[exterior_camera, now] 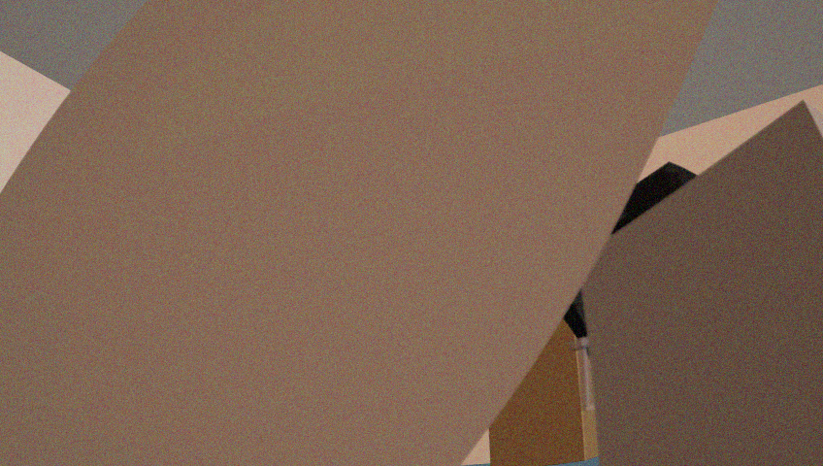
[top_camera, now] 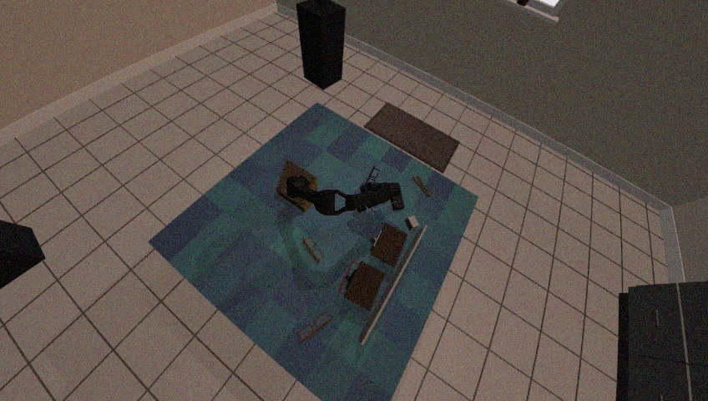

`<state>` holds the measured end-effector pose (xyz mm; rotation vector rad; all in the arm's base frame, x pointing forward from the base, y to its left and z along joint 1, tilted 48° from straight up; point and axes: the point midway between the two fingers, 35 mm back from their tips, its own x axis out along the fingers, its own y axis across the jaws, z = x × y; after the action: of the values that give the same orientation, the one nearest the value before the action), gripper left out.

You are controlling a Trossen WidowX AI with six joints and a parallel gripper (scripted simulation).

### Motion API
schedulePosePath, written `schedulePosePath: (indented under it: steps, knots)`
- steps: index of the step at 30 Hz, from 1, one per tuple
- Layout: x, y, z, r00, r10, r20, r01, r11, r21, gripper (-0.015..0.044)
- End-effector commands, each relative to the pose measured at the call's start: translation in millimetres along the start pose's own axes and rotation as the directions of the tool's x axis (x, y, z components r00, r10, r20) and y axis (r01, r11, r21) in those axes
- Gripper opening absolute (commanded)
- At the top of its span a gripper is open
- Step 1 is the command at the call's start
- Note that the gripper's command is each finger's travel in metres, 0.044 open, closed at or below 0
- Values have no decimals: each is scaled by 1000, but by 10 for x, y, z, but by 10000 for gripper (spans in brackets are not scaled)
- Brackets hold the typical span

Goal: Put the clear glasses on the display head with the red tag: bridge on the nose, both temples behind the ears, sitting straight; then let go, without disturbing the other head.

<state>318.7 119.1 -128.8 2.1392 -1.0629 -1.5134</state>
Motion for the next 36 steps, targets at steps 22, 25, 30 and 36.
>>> schedulePosePath:
  steps: [22, 25, 30, 36]
  knots:
    - [16, 136, -268, 1000, 6, -2, -6, 1000, -3, 0]
    - [16, 143, -297, 1000, 6, -2, -6, 1000, -3, 0]
    - [16, 147, -324, 1000, 6, -2, -6, 1000, -2, 0]
    - [16, 149, -337, 1000, 6, -2, -6, 1000, -2, 0]
